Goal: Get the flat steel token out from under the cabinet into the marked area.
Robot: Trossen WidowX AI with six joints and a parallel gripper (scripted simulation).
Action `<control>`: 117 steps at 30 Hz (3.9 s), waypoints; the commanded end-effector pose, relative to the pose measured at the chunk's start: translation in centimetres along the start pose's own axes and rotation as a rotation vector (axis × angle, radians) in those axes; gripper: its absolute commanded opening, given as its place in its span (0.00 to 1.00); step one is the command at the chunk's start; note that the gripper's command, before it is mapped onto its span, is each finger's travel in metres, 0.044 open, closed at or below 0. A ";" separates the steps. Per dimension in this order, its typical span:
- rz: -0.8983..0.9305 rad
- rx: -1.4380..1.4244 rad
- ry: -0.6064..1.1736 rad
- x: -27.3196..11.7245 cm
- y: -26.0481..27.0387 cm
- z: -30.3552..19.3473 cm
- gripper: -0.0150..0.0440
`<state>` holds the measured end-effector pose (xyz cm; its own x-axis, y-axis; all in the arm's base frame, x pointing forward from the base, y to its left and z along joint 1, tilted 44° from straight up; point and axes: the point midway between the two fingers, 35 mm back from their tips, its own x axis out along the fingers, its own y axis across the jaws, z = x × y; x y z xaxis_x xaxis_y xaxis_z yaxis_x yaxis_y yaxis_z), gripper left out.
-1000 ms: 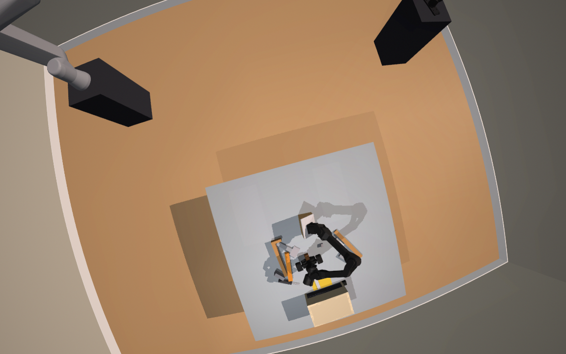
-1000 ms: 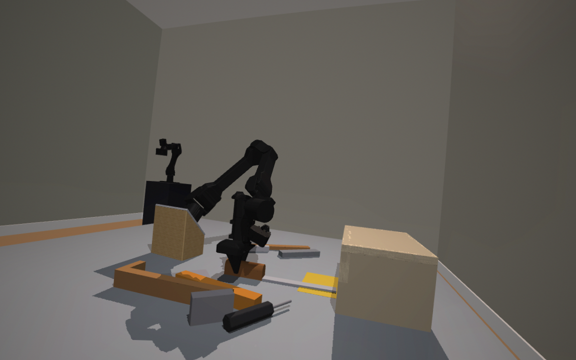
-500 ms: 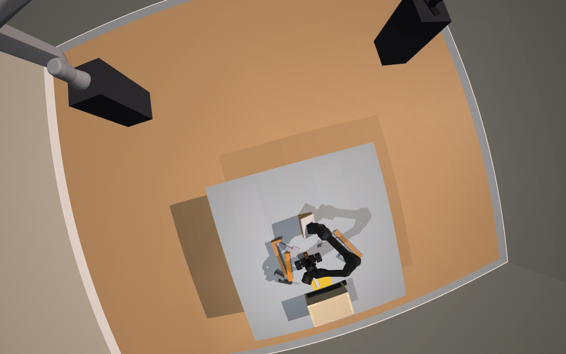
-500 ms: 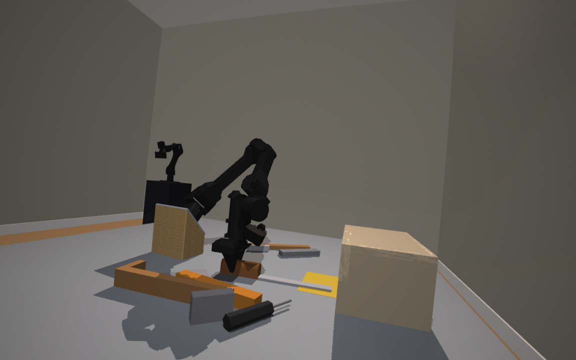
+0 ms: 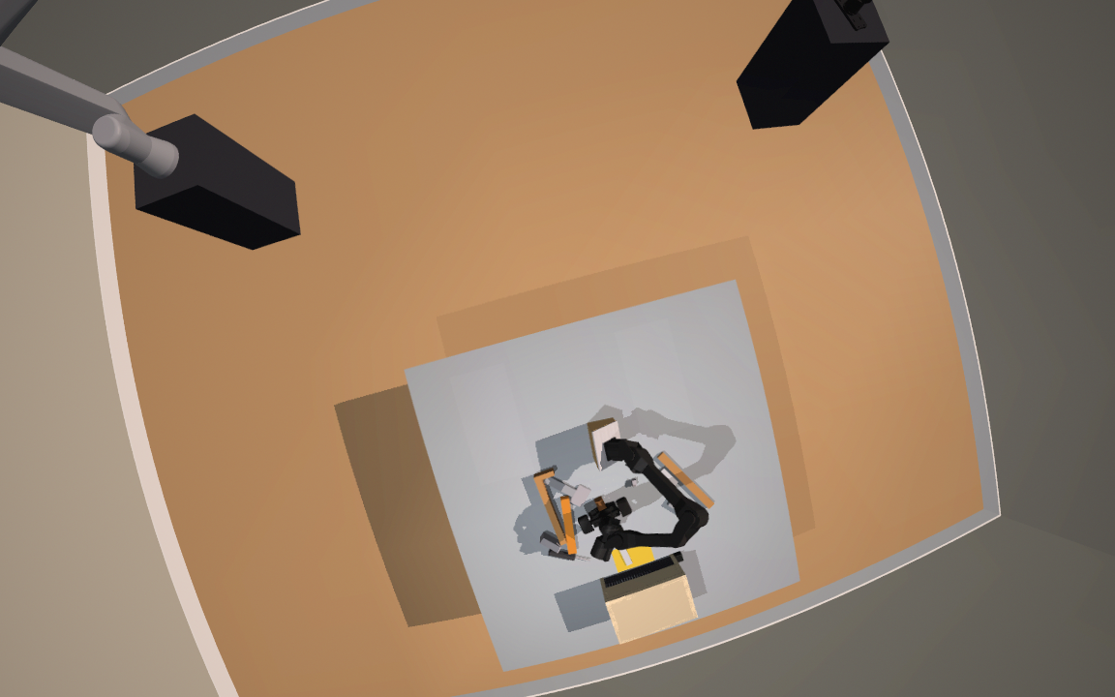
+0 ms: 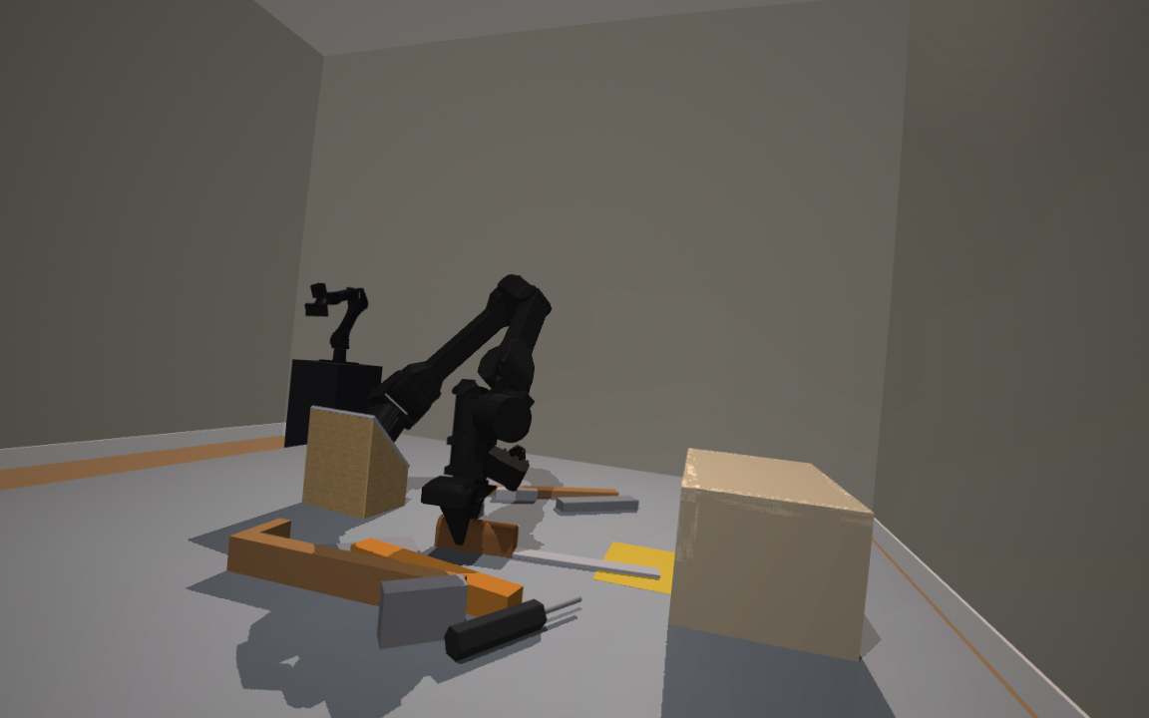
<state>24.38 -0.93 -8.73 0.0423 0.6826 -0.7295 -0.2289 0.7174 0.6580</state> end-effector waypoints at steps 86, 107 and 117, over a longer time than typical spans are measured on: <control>0.001 -0.123 0.001 -0.2 -7.4 -0.6 0.59; -0.006 -0.126 0.001 0.2 -7.5 -1.0 0.71; -0.009 -0.133 -0.004 0.0 -7.6 -0.6 0.48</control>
<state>25.46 -6.44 -13.81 0.0482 0.6776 -0.7339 -0.3546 0.6985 0.6216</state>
